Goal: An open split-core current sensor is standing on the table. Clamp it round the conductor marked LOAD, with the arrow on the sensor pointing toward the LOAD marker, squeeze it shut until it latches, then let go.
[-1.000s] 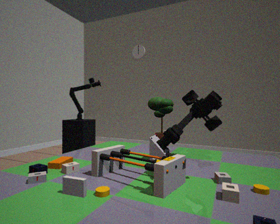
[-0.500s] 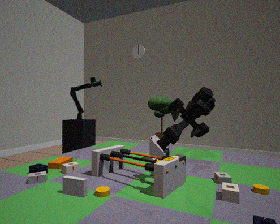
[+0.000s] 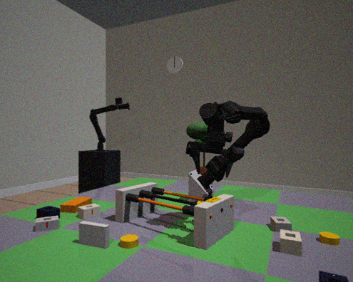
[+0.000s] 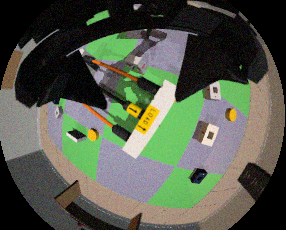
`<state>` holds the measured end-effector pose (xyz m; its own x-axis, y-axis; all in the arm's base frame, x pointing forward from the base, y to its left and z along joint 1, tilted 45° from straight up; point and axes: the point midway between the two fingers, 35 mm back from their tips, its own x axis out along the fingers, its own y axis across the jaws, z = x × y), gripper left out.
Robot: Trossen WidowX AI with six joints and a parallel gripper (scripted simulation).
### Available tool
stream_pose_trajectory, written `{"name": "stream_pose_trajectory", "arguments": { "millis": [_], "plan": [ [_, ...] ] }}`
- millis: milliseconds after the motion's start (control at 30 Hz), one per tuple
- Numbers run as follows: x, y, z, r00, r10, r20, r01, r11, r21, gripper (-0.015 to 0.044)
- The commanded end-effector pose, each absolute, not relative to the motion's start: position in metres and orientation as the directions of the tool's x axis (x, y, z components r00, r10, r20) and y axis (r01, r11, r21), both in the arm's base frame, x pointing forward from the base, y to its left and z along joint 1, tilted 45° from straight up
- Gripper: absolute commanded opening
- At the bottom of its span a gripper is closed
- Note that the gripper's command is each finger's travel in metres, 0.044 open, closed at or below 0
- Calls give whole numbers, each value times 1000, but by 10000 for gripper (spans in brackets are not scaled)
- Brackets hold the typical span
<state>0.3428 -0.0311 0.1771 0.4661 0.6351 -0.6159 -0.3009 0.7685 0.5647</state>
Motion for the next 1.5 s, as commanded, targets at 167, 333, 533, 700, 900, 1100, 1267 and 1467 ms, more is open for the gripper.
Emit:
{"name": "stream_pose_trajectory", "arguments": {
  "millis": [167, 333, 533, 700, 900, 1100, 1267, 1467],
  "plan": [
    [342, -36, 176, 433, 702, -565, -274, 700, 660, 440],
    [342, -36, 176, 433, 702, -565, -274, 700, 660, 440],
    [342, -36, 176, 433, 702, -565, -274, 700, 660, 440],
    [336, -37, 167, 413, 698, -584, -230, 701, 675, 440],
    [266, -37, 93, 182, 689, -702, 161, 683, 713, 440],
    [230, -32, 71, 63, 697, -714, 311, 666, 678, 440],
    [231, -30, 68, 63, 697, -714, 311, 666, 678, 440],
    [232, -23, 60, 63, 696, -715, 311, 667, 677, 440]
  ]
}}
